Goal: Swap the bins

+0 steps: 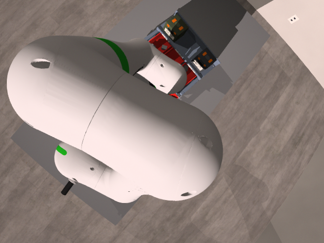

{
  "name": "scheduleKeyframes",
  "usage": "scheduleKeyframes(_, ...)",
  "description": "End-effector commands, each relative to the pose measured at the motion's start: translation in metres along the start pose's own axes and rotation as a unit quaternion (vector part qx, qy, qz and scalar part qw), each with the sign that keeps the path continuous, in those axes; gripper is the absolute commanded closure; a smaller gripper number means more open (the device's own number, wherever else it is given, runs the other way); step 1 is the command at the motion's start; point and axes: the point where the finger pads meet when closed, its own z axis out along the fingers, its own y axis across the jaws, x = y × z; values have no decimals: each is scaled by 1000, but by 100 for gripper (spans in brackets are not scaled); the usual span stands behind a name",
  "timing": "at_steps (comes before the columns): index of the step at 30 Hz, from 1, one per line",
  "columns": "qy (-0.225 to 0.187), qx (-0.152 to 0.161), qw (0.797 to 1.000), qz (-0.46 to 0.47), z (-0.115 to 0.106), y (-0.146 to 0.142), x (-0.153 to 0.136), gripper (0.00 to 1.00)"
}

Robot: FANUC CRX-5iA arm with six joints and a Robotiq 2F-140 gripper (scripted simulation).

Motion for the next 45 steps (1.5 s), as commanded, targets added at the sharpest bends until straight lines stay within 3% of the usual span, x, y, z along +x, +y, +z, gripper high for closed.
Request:
scheduleKeyframes(1,1,0,1000,0,7,0,1,90)
scheduleKeyframes(13,1,0,1000,0,41,0,1,90)
scheduleKeyframes(21,1,0,1000,0,52,0,1,90)
scheduleKeyframes(45,1,0,1000,0,56,0,1,90)
